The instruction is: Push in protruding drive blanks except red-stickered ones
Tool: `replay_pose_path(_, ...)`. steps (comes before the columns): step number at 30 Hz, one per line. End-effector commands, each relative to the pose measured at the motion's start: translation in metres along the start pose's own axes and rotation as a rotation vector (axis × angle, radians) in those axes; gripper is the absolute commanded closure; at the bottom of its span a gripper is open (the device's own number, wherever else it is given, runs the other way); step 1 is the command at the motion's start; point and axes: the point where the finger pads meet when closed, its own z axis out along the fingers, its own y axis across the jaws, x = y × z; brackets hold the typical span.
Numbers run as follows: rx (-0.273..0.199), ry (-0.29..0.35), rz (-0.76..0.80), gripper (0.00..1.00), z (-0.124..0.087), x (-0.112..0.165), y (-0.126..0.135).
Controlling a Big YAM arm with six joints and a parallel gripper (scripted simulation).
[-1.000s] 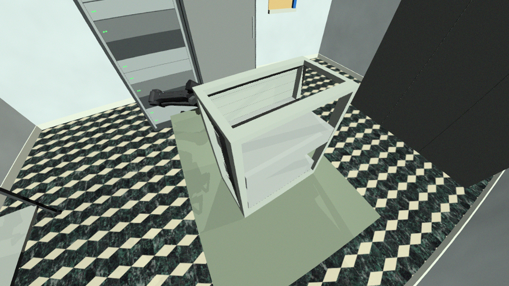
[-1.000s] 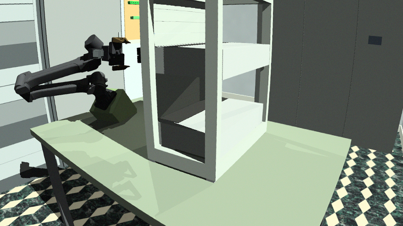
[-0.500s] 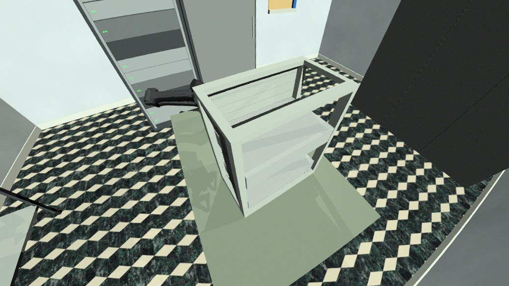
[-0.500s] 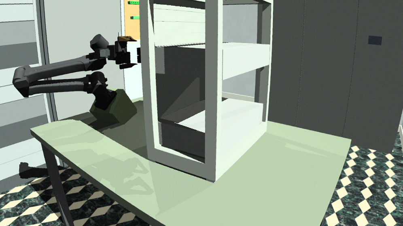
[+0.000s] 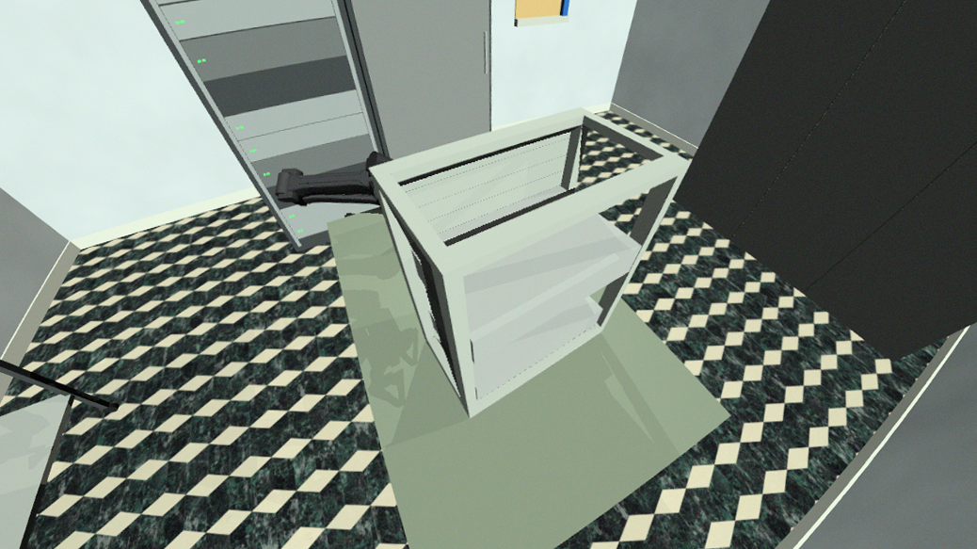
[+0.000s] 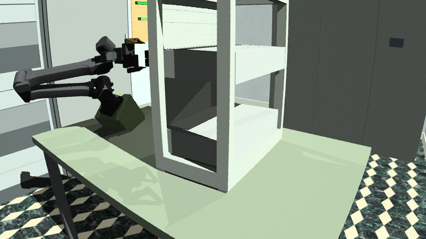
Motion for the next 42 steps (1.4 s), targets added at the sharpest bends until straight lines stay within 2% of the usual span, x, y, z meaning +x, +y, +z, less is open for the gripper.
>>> replay_pose_path(1,-0.011,0.005,0.025,0.00,-0.003,0.003,0.002)
replay_pose_path(18,-0.007,0.008,0.019,0.00,0.002,0.008,0.001)
replay_pose_path(23,-0.025,-0.036,0.056,0.00,0.022,-0.001,0.023)
replay_pose_path(27,-0.025,-0.036,0.055,0.00,0.027,0.005,0.023)
replay_pose_path(28,-0.018,-0.028,0.045,0.00,0.028,0.012,0.016)
replay_pose_path(29,-0.025,-0.036,0.055,0.00,0.033,0.012,0.023)
replay_pose_path(42,-0.024,-0.037,0.053,0.00,0.074,0.059,0.021)
